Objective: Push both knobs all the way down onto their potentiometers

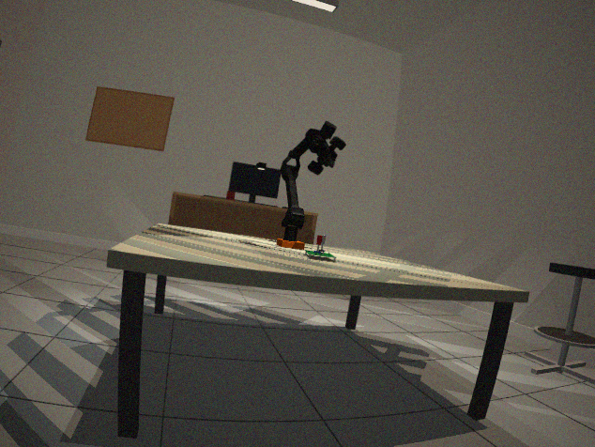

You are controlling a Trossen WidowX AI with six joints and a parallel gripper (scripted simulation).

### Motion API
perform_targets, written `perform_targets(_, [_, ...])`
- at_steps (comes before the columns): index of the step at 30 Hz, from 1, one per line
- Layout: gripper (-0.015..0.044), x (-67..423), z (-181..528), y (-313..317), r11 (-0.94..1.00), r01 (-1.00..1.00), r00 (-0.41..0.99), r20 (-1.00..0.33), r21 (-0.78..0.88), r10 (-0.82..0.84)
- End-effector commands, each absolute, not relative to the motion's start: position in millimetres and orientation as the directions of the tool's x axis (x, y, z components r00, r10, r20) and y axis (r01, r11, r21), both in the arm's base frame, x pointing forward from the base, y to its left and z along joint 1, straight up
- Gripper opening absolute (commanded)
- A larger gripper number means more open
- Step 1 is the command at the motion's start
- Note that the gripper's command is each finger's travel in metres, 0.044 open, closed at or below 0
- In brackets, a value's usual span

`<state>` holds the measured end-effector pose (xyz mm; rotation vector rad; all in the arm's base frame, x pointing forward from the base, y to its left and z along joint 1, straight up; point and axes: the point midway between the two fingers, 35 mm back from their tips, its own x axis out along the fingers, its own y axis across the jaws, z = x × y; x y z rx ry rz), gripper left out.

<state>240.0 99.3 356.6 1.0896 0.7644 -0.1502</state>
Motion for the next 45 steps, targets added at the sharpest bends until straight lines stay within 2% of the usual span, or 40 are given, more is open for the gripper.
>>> perform_targets(1, [0.0, 260, 324, 104, 0.566, 0.522, 0.66, -0.723, 0.638, 0.205])
perform_targets(15, [0.0, 299, 238, 112, 0.817, 0.492, 0.387, -0.916, 0.301, 0.104])
perform_targets(30, [0.0, 313, 146, 108, 0.956, 0.293, 0.043, -0.999, 0.022, 0.01])
perform_targets(45, [0.0, 313, 122, 108, 0.959, 0.282, 0.027, -1.0, 0.014, 0.007])
